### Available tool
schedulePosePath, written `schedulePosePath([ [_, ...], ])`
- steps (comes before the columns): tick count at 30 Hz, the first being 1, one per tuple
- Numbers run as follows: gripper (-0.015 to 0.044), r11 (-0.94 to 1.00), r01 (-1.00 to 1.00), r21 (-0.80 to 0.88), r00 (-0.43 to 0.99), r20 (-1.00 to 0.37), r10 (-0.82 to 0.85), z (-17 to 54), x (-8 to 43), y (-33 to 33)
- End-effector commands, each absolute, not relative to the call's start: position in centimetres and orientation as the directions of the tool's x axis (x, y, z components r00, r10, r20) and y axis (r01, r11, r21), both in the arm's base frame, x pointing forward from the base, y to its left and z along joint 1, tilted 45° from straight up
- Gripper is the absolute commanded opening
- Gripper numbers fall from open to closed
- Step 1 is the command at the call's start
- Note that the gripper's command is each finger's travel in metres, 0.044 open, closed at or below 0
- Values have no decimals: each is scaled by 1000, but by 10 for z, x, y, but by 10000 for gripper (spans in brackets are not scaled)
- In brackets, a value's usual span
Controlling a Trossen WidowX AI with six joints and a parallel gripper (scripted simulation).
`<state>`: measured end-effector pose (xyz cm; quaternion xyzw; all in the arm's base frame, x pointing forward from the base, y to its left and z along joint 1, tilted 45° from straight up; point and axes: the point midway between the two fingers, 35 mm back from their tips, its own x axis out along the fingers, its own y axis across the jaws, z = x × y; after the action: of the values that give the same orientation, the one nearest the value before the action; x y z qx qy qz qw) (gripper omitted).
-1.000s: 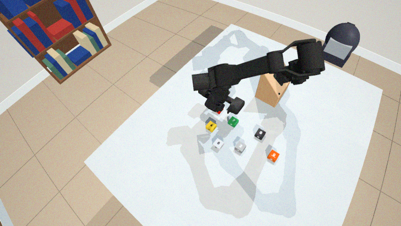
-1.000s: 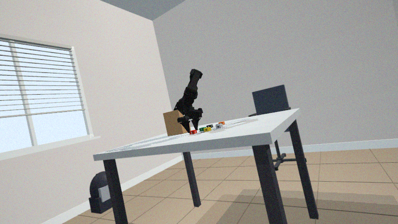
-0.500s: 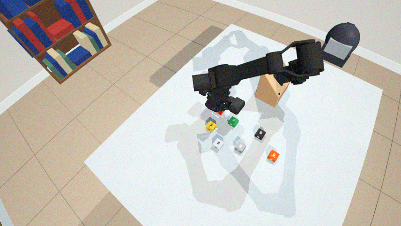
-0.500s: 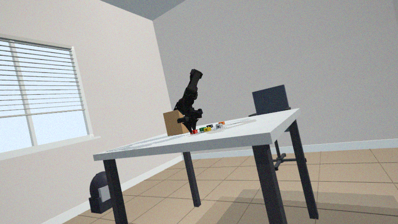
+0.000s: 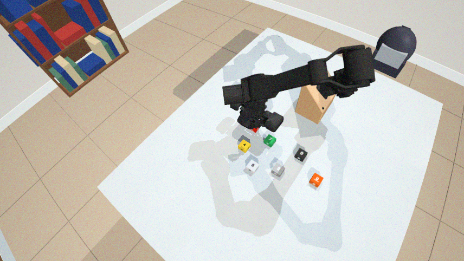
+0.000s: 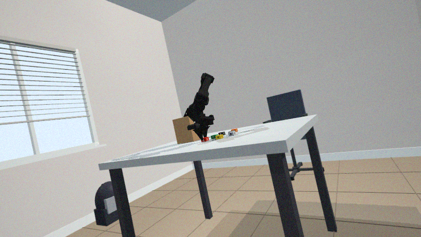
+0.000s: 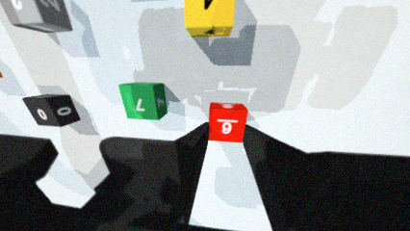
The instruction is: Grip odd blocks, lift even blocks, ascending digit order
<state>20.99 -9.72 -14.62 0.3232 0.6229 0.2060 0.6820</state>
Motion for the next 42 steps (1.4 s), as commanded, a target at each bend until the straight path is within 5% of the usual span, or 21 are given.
schedulePosePath([
  [1, 120, 707, 120, 697, 141, -717, 683, -142, 210, -101],
  [40, 120, 707, 120, 697, 141, -717, 683, -147, 211, -96],
  [42, 172, 707, 120, 697, 141, -717, 683, -147, 211, -96],
])
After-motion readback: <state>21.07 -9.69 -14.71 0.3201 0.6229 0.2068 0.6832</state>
